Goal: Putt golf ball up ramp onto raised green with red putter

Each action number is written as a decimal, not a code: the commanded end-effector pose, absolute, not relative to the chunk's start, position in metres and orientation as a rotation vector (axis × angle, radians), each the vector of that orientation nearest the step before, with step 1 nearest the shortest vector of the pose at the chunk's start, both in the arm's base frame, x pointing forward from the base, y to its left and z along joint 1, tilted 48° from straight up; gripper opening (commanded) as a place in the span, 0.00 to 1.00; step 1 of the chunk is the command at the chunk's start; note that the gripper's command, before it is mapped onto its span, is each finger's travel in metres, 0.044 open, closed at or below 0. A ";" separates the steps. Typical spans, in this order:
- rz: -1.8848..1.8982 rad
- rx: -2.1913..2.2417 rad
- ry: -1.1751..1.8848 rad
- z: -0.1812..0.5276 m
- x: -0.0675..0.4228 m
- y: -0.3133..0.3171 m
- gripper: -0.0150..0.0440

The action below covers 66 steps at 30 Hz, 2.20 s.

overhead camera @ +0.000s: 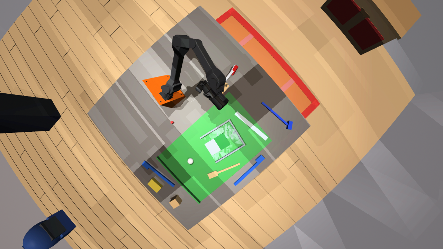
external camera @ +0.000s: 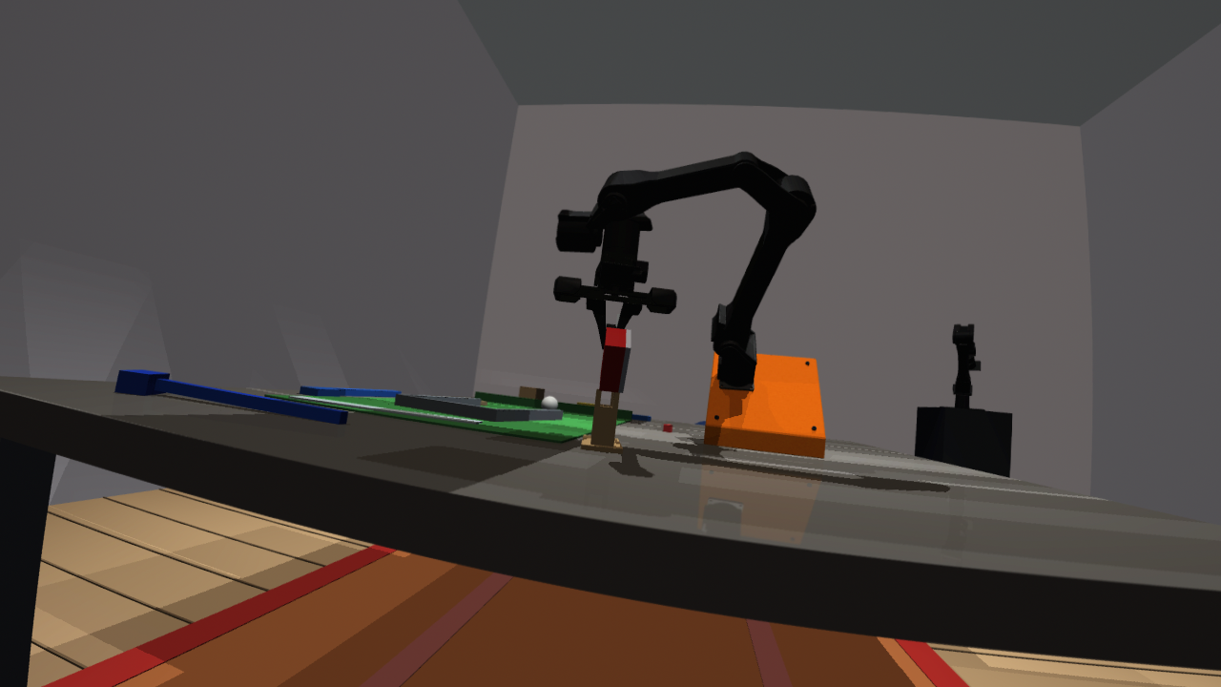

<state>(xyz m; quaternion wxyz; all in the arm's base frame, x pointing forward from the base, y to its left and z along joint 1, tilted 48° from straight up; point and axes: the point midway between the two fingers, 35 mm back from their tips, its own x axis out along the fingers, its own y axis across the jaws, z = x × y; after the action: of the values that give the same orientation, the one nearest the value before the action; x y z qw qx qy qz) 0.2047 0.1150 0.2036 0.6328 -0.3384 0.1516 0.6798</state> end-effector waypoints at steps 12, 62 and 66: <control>1.477 -0.664 0.487 0.197 0.229 0.083 0.25; 0.838 0.253 1.271 -0.002 0.275 -0.132 0.25; 0.780 0.339 1.316 -0.021 0.267 -0.147 0.25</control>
<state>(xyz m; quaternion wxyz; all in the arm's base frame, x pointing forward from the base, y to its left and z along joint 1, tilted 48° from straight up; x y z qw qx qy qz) 0.2738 -0.1329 -0.0023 0.7161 0.1163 0.5760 0.3768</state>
